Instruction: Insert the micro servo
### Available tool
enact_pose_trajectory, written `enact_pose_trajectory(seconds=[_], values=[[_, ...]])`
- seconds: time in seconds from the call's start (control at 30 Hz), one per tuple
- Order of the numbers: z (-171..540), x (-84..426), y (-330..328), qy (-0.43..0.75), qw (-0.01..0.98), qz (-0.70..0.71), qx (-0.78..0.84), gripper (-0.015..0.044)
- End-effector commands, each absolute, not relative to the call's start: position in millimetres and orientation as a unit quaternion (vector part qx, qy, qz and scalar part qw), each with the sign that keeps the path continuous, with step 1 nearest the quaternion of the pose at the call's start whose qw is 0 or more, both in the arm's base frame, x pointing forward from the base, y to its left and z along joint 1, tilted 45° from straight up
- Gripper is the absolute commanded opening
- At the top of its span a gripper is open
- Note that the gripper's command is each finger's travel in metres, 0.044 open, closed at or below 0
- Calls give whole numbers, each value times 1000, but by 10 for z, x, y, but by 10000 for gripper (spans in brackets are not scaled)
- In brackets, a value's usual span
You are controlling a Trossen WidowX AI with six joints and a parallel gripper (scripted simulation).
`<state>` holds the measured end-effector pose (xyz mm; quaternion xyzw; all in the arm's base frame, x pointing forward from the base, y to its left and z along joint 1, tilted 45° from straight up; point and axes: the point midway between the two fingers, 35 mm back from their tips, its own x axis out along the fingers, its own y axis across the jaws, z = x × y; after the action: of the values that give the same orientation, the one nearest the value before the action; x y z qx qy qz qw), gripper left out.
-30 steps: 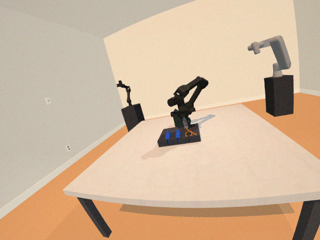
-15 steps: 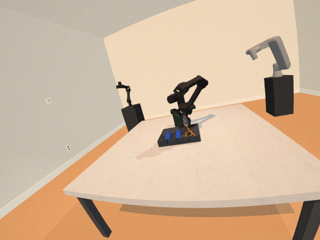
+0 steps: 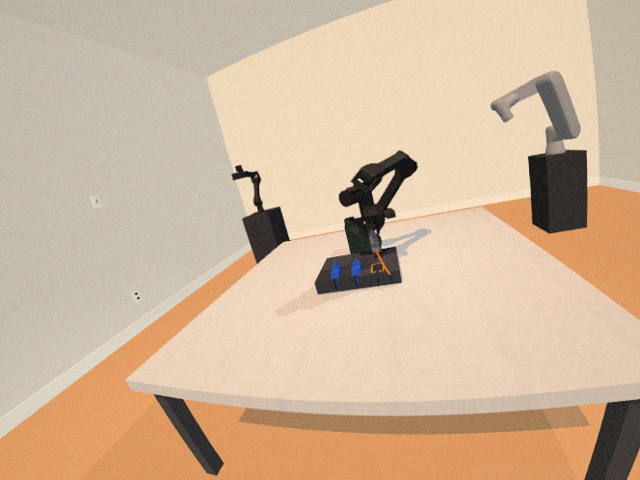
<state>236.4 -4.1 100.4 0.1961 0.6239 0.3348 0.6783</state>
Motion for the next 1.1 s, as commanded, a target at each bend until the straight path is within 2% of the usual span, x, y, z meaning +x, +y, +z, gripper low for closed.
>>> enact_pose_trajectory(seconds=[0.0,0.73,1.07], values=[[1020,2516,-37,622,680,334,198,0],[1072,3361,6,620,681,335,198,0],[1074,3392,7,636,670,302,233,0]])
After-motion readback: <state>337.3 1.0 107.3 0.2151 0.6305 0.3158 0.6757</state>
